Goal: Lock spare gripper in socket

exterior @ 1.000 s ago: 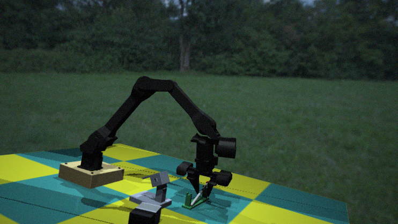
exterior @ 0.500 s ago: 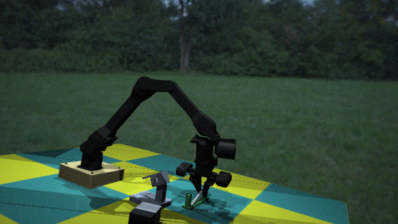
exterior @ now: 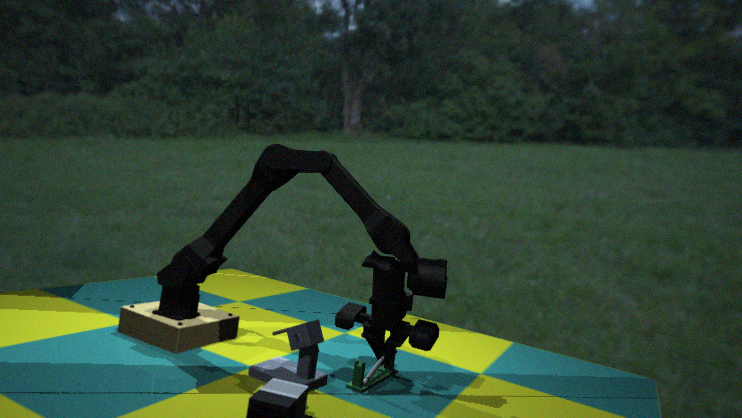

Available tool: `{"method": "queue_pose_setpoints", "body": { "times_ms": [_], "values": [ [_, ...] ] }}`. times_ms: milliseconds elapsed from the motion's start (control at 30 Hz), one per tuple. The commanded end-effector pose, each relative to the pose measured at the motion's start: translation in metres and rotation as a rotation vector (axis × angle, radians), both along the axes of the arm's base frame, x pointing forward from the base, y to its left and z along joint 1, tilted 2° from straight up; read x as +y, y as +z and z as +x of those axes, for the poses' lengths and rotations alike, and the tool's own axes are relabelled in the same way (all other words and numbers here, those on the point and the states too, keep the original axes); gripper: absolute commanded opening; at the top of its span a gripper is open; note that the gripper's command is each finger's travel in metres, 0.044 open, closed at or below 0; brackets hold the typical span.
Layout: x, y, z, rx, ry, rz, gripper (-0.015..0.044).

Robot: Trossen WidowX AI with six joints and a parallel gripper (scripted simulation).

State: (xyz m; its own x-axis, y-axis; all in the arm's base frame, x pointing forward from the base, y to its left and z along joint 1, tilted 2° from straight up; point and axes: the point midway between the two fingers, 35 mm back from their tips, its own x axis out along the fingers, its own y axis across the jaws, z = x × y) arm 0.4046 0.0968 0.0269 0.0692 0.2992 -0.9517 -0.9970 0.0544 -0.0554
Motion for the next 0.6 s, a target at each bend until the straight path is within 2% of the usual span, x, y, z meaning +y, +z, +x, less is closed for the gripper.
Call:
{"method": "queue_pose_setpoints", "body": {
  "times_ms": [0, 567],
  "values": [
    [0.0, 0.01, 0.0, -0.002, 0.0, 0.0, 0.0],
    [0.0, 0.028, -0.007, 0.029, 0.003, -0.002, 0.0]
  ]
}}
